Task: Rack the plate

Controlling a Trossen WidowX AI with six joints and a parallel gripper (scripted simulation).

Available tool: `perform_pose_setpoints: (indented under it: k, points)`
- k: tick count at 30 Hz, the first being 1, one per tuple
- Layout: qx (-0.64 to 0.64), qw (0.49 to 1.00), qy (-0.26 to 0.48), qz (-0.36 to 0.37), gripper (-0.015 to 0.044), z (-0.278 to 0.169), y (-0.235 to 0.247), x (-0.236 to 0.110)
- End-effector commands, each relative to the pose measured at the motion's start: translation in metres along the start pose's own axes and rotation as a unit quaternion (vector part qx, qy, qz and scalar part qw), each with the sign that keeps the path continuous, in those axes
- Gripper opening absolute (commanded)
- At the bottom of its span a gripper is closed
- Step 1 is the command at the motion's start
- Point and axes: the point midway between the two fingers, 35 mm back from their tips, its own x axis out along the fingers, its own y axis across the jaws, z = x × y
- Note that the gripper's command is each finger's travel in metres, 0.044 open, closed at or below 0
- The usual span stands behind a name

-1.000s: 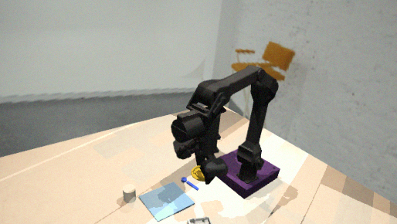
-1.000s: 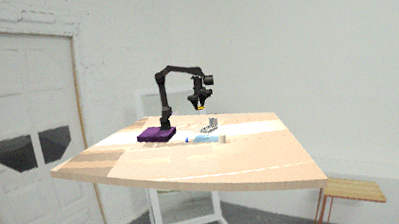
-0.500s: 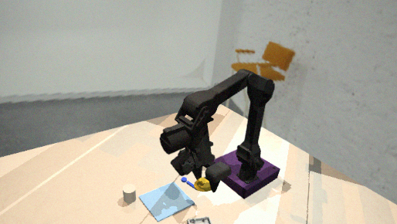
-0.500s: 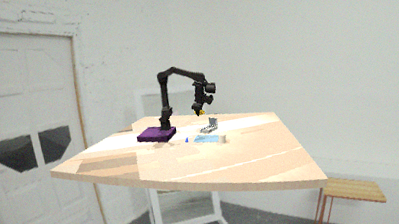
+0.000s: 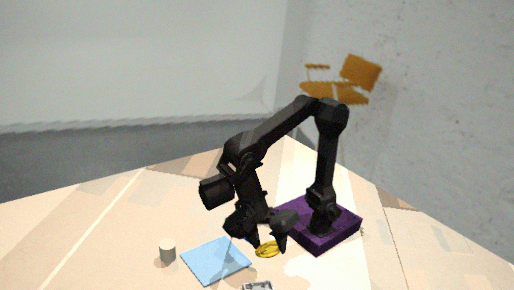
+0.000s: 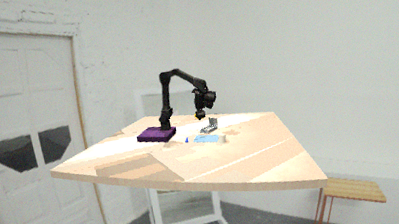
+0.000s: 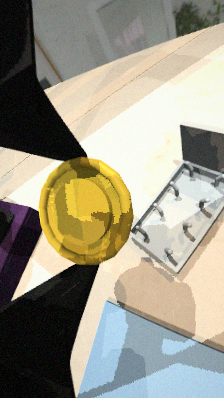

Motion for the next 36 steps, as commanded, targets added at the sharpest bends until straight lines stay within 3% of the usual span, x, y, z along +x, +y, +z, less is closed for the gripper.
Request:
perform_pose_setpoints:
  k: [1,20,36]
  points:
    - [-0.038,0.999,-0.009,0.032,0.0,0.0,-0.002,0.006]
    - [-0.218,0.957,-0.118,0.154,0.0,0.001,-0.01,0.025]
    - [-0.345,0.88,-0.267,0.188,0.0,0.002,-0.018,0.031]
